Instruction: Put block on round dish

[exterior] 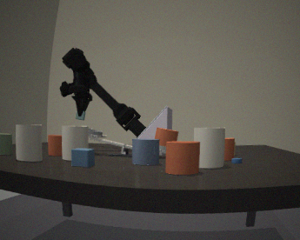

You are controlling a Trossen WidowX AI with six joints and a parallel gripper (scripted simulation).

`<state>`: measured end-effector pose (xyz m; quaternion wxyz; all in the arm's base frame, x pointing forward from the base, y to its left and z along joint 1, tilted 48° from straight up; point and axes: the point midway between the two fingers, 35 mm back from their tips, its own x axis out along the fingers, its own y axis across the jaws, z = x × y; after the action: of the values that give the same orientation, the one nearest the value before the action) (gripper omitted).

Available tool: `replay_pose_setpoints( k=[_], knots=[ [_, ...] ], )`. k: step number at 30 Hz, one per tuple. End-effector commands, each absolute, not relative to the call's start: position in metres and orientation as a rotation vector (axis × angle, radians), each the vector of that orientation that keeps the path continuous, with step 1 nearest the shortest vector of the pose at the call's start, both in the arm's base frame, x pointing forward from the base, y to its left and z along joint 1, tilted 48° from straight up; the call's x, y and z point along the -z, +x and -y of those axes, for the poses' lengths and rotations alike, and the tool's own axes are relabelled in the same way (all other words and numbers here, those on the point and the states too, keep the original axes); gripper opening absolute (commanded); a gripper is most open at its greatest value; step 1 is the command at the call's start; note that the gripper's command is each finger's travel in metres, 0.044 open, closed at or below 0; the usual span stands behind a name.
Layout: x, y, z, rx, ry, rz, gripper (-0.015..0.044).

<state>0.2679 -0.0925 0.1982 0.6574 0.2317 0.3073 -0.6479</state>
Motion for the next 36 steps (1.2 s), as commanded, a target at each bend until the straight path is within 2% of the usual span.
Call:
replay_pose_setpoints(
  k=[1, 11, 36],
  knots=[
    [-0.202, 0.249, 0.117, 1.482, 0.535, -0.682, 0.0],
    [-0.208, 0.195, 0.166, 1.558, 0.512, -0.665, 0.0],
    [-0.177, 0.19, 0.201, 1.559, 0.51, -0.663, 0.0]
  ],
)
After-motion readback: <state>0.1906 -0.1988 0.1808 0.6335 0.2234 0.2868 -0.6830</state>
